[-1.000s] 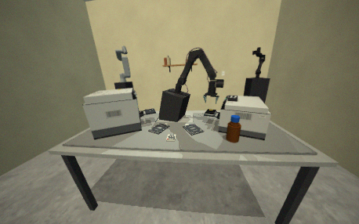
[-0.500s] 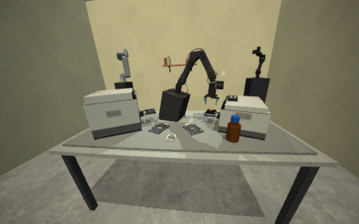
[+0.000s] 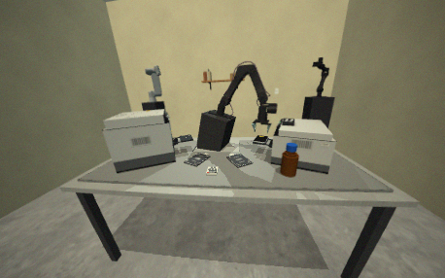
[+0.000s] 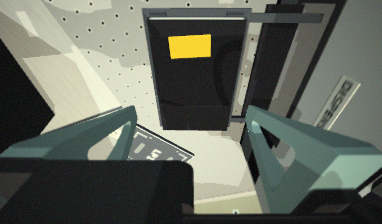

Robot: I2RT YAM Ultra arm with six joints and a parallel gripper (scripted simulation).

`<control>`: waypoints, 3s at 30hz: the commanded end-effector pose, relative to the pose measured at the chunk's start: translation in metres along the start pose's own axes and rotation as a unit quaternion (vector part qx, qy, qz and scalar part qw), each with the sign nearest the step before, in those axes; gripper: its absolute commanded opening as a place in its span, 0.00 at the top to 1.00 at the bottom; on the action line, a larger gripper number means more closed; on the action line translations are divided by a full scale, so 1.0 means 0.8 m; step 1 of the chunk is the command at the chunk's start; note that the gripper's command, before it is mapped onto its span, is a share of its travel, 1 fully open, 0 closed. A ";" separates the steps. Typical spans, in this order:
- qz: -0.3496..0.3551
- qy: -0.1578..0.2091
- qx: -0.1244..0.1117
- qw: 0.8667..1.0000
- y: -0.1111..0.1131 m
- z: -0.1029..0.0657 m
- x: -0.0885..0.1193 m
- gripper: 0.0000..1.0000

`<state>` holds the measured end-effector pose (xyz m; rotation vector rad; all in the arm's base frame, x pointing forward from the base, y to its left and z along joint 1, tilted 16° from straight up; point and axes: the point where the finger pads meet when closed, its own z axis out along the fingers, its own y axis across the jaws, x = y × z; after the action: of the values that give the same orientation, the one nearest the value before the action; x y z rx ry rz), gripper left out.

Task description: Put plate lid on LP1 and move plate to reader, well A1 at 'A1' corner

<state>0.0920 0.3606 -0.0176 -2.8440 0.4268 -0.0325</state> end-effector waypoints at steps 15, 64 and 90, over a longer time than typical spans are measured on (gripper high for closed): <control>0.002 0.000 -0.001 1.000 0.005 0.029 0.000 0.00; 0.001 -0.001 0.018 1.000 -0.018 0.064 -0.002 0.00; 0.001 -0.002 0.029 1.000 -0.026 0.052 -0.003 0.00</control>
<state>0.0958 0.3748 -0.0690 -2.8376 0.4271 -0.0336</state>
